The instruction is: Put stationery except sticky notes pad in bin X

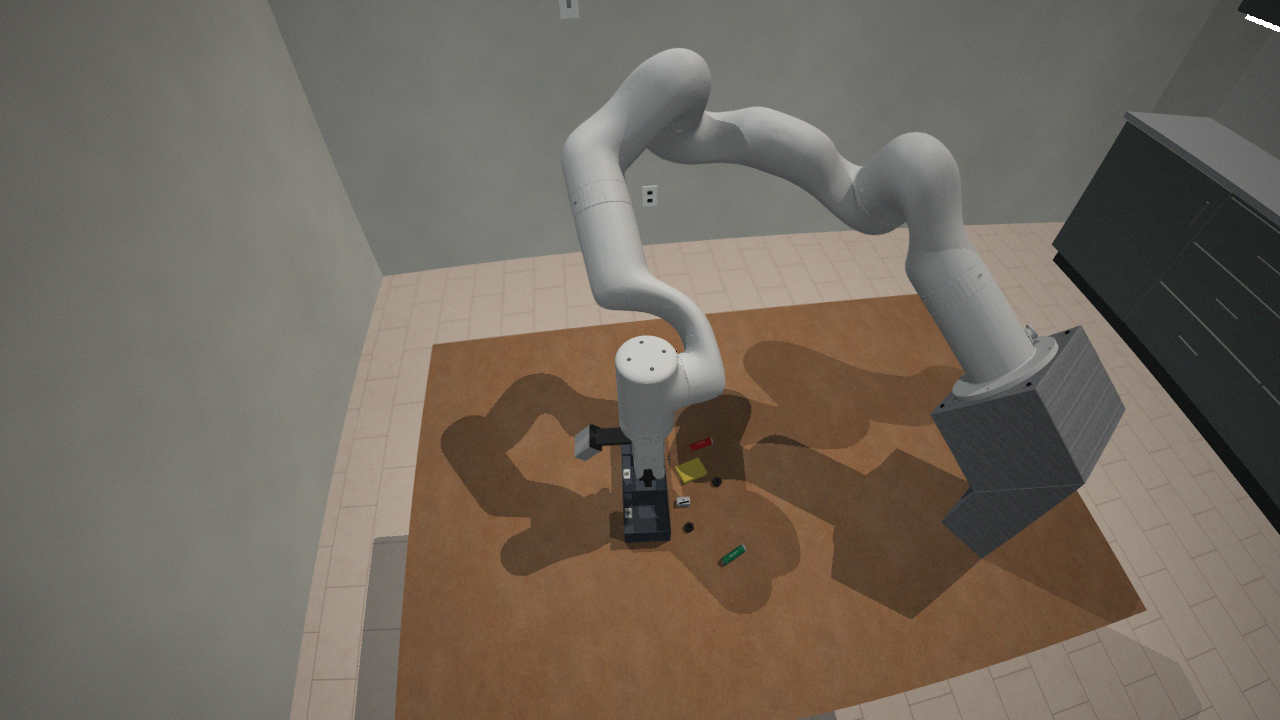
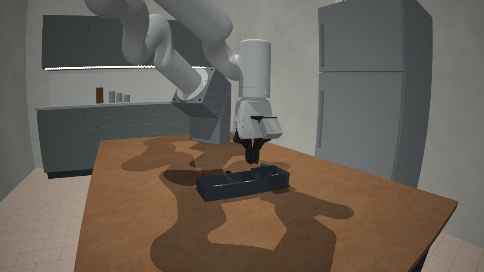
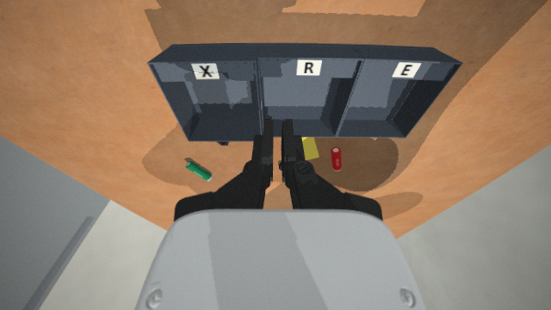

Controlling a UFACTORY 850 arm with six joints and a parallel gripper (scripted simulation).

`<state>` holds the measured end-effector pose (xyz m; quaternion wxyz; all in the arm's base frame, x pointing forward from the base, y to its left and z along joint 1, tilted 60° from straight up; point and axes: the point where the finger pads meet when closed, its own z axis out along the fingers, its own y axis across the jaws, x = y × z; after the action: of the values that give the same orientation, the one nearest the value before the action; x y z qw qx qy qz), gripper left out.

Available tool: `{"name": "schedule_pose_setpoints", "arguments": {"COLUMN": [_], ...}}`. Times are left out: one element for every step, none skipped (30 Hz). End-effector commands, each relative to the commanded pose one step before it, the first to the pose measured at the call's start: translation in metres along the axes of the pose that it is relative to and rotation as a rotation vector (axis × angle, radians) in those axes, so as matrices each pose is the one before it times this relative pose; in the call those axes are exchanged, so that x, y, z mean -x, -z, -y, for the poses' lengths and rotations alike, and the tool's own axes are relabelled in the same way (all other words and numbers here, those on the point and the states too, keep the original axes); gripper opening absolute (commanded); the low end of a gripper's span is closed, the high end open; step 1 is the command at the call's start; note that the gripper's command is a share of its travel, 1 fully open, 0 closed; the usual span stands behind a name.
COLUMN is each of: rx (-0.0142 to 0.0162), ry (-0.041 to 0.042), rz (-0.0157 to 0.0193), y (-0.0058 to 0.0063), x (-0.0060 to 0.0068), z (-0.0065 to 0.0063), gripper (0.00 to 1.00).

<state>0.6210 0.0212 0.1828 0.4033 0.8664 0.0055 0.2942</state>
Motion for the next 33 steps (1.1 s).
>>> {"name": "schedule_pose_setpoints", "arguments": {"rx": [0.00016, -0.00001, -0.00001, -0.00001, -0.00001, -0.00001, -0.00001, 0.0, 0.0, 0.0, 0.0, 0.0, 0.0, 0.0, -0.00002, 0.00001, 0.00002, 0.0, 0.0, 0.0, 0.0, 0.0, 0.0, 0.0, 0.0, 0.0, 0.0, 0.0, 0.0, 0.0, 0.0, 0.0, 0.0], "ry": [-0.00073, 0.0, 0.0, 0.0, 0.0, 0.0, 0.0, 0.0, 0.0, 0.0, 0.0, 0.0, 0.0, 0.0, 0.0, 0.00001, 0.0, 0.0, 0.0, 0.0, 0.0, 0.0, 0.0, 0.0, 0.0, 0.0, 0.0, 0.0, 0.0, 0.0, 0.0, 0.0, 0.0], "rz": [-0.0008, 0.0, 0.0, 0.0, 0.0, 0.0, 0.0, 0.0, 0.0, 0.0, 0.0, 0.0, 0.0, 0.0, -0.00001, 0.00002, -0.00001, 0.0, 0.0, 0.0, 0.0, 0.0, 0.0, 0.0, 0.0, 0.0, 0.0, 0.0, 0.0, 0.0, 0.0, 0.0, 0.0], "y": [0.00029, 0.0, 0.0, 0.0, 0.0, 0.0, 0.0, 0.0, 0.0, 0.0, 0.0, 0.0, 0.0, 0.0, 0.00001, -0.00262, -0.00272, -0.00267, -0.00267, -0.00267, -0.00267, -0.00267, -0.00267, -0.00267, 0.0, 0.0, -0.00267, -0.00267, -0.00267, -0.00267, -0.00267, -0.00267, -0.00267], "x": [0.00053, 0.00034, 0.00034, 0.00034, 0.00034, 0.00034, 0.00034, 0.0, 0.0, 0.00026, 0.0, 0.0, 0.0, 0.0, 0.00004, -0.00001, -0.00003, 0.0, 0.0, 0.0, 0.0, 0.0, 0.0, 0.0, 0.0, 0.0, 0.0, 0.0, 0.0, 0.0, 0.0, 0.0, 0.0], "z": [0.02209, 0.00499, 0.00499, 0.00499, 0.00499, 0.00499, 0.00499, 0.0, 0.0, 0.0041, 0.0, 0.0, 0.0, 0.0, -0.00006, 0.0, 0.00006, 0.0, 0.0, 0.0, 0.0, 0.0, 0.0, 0.0, 0.0, 0.0, 0.0, 0.0, 0.0, 0.0, 0.0, 0.0, 0.0], "gripper": [0.07, 0.07, 0.07, 0.07, 0.07, 0.07, 0.07, 0.07, 0.07, 0.07, 0.07, 0.07, 0.07, 0.07, 0.07, 0.07, 0.07, 0.07, 0.07, 0.07, 0.07, 0.07, 0.07, 0.07, 0.07, 0.07, 0.07, 0.07, 0.07, 0.07, 0.07, 0.07, 0.07]}}
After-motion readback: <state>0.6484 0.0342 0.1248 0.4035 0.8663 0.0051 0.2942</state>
